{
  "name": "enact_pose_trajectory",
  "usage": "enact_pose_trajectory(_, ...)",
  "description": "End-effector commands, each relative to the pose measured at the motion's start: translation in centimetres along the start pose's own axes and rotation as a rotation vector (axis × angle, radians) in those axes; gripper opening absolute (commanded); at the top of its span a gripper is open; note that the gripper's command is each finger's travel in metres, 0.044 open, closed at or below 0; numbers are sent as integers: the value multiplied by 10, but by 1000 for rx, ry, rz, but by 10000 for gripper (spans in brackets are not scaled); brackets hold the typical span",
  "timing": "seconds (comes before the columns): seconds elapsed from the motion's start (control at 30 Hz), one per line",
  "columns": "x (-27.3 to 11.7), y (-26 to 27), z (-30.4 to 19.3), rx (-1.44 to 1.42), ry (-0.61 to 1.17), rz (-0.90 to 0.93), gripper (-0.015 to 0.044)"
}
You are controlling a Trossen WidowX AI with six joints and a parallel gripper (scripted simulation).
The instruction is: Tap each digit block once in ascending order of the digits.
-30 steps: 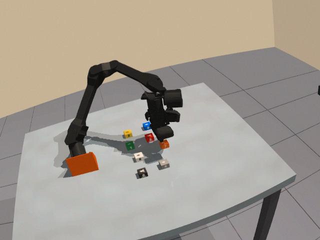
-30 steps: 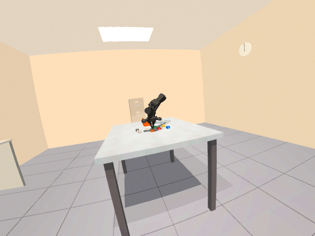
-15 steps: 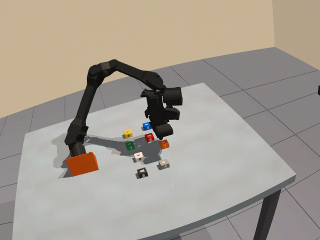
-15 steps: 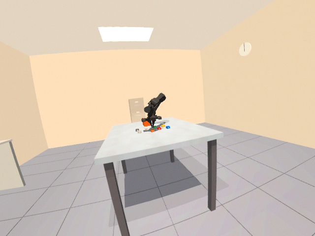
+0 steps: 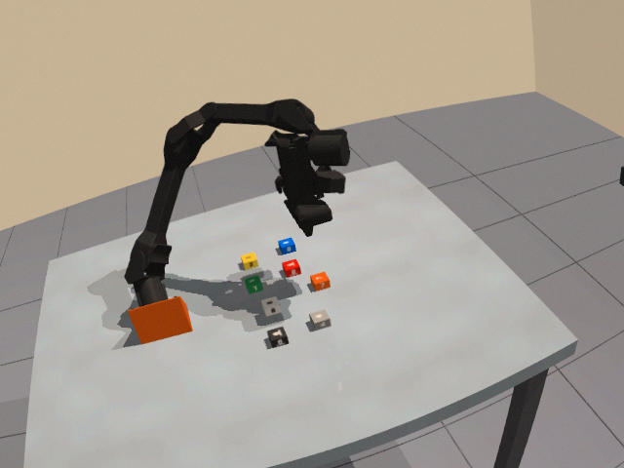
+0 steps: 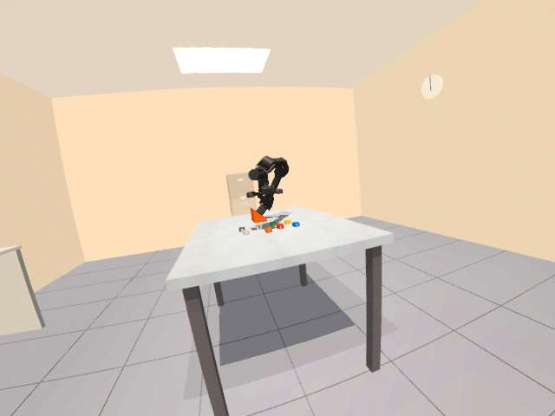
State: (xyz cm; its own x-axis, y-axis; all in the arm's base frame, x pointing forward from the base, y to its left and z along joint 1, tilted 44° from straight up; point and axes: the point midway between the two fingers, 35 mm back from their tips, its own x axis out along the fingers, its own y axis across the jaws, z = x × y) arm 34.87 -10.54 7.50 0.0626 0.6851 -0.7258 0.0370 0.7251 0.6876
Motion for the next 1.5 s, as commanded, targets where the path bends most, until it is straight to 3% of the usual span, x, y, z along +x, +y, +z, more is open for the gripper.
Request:
enact_pose_trajectory(0.0, -4, -8, -17, -5, 18, -3, 20)
enact_pose_trajectory(0.27, -4, -41, -108, -3, 22, -1, 20)
enact_pose_trajectory(0.47, -1, -42, -110, -3, 22, -1, 20)
enact_pose_trajectory(0.7, 76, -42, -111, -4, 21, 1, 20)
enact_pose_trajectory(1.47, 106, -41, -112, -4, 20, 2, 20)
